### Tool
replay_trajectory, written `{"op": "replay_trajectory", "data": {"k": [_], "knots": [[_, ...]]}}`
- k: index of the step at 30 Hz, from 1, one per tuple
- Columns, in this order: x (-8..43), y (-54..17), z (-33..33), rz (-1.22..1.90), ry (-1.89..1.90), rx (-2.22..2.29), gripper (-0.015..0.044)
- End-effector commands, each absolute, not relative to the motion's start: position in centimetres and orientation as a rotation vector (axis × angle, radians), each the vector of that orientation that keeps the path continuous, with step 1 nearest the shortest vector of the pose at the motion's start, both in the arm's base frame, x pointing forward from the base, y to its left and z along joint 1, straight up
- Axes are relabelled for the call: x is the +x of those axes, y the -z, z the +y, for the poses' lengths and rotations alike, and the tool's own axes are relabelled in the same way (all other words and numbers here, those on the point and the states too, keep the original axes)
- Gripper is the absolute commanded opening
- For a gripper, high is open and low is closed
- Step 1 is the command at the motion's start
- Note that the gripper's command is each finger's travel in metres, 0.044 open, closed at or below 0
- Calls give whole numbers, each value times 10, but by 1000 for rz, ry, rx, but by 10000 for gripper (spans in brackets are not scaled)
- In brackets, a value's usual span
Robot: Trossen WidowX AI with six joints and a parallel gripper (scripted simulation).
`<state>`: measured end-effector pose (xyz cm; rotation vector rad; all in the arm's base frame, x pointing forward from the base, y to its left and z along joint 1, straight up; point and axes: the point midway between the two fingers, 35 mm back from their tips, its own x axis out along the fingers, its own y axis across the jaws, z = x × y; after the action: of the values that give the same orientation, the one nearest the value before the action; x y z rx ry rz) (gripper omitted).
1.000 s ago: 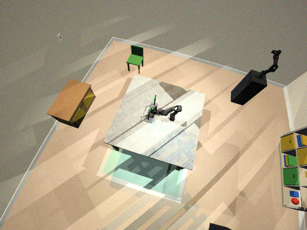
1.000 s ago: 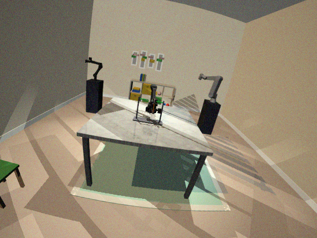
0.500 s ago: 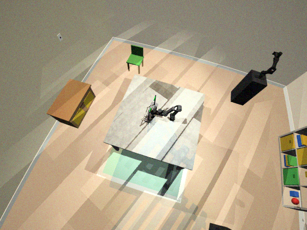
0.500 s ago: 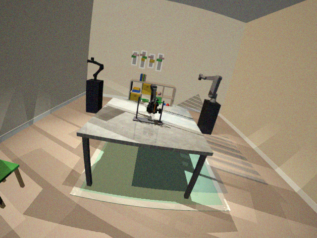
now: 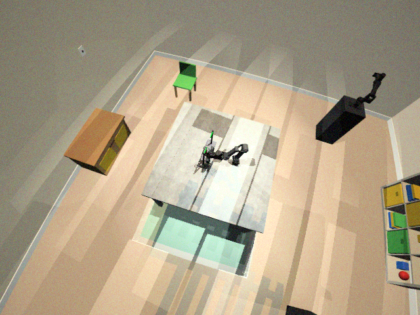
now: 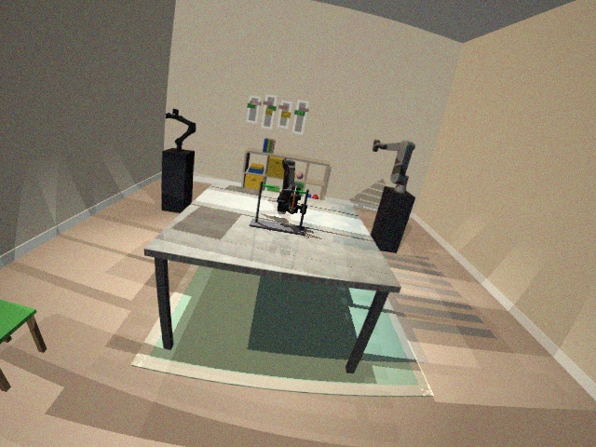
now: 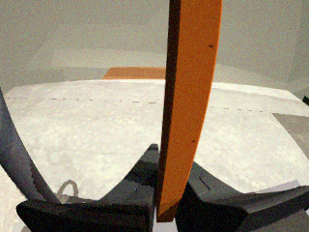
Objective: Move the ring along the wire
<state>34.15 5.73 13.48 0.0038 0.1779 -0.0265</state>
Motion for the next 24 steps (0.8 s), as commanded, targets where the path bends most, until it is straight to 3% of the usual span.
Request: {"op": "replay_trajectory", "data": {"k": [1,24], "knots": [[342,-134,61,181,29,6,-150],[343,-116,70,182,29,8,-150]]}}
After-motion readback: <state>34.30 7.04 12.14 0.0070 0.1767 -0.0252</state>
